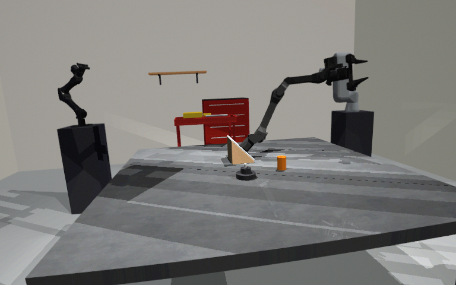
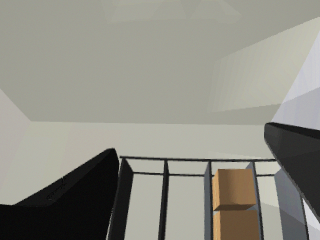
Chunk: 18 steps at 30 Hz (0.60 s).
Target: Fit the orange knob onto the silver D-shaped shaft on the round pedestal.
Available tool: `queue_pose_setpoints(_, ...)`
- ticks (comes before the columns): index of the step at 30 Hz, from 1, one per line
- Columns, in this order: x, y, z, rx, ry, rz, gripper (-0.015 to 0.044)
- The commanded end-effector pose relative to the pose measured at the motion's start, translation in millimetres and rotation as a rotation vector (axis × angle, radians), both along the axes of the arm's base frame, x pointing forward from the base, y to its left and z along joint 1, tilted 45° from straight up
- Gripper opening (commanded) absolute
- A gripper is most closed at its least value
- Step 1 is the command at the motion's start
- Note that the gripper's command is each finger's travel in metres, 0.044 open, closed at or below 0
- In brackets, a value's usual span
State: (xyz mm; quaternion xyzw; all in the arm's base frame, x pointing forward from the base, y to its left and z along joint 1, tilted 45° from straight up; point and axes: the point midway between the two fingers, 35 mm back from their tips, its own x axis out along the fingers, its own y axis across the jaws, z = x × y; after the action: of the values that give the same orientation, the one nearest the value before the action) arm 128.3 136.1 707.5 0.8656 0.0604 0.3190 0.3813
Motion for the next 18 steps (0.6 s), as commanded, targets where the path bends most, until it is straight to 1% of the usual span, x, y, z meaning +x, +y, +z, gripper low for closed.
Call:
queue_pose_setpoints(1, 0, 0, 0, 0.0, 0.0, 0.0, 0.0426)
queue_pose_setpoints(2, 0, 1, 0, -0.007, -0.003, -0.004, 0.044)
queue_pose_setpoints(4, 3, 7, -4, -0.065, -0.022, -0.032, 0.044)
queue_pose_setpoints(6, 9, 20, -11, -0.18, -0.06, -0.086, 0.044)
queue_pose_setpoints(12, 50, 70, -55, -0.709, -0.199, -0.29, 0.044)
queue_pose_setpoints(18, 105, 99, -123, -1.284, -0.322, -0.393, 0.044)
